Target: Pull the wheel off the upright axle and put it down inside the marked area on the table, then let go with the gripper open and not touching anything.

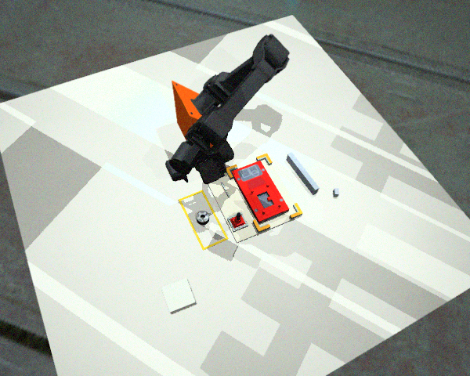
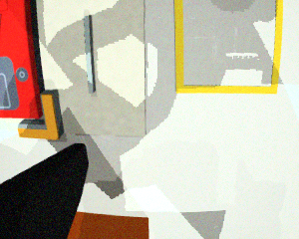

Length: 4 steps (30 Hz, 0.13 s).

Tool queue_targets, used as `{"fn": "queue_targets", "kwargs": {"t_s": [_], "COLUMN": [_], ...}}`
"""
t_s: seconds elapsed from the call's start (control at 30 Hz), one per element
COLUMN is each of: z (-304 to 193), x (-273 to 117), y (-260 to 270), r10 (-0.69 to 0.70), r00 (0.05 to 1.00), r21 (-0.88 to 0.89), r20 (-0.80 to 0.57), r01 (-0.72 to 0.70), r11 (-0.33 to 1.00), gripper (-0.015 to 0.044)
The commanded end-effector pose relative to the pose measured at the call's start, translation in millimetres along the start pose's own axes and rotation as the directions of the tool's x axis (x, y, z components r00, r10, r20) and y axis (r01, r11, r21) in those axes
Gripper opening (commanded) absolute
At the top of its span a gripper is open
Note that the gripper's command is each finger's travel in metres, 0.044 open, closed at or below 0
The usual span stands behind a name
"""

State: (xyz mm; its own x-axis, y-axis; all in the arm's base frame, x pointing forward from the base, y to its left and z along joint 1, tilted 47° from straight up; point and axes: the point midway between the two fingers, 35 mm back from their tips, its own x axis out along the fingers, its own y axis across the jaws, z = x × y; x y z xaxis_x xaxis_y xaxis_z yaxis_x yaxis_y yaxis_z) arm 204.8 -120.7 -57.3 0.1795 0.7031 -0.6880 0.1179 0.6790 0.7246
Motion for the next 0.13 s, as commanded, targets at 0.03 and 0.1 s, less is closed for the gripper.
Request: {"fn": "queue_targets", "kwargs": {"t_s": [0.03,0.1], "z": [-1.0,-1.0], "x": [0.0,0.0], "y": [0.1,0.1], "r10": [-0.002,-0.002], "r00": [1.000,1.000], "r21": [-0.006,-0.006], "r20": [-0.005,-0.005], "r01": [0.002,0.002], "r11": [1.000,1.000], "gripper": [0.0440,0.0440]}}
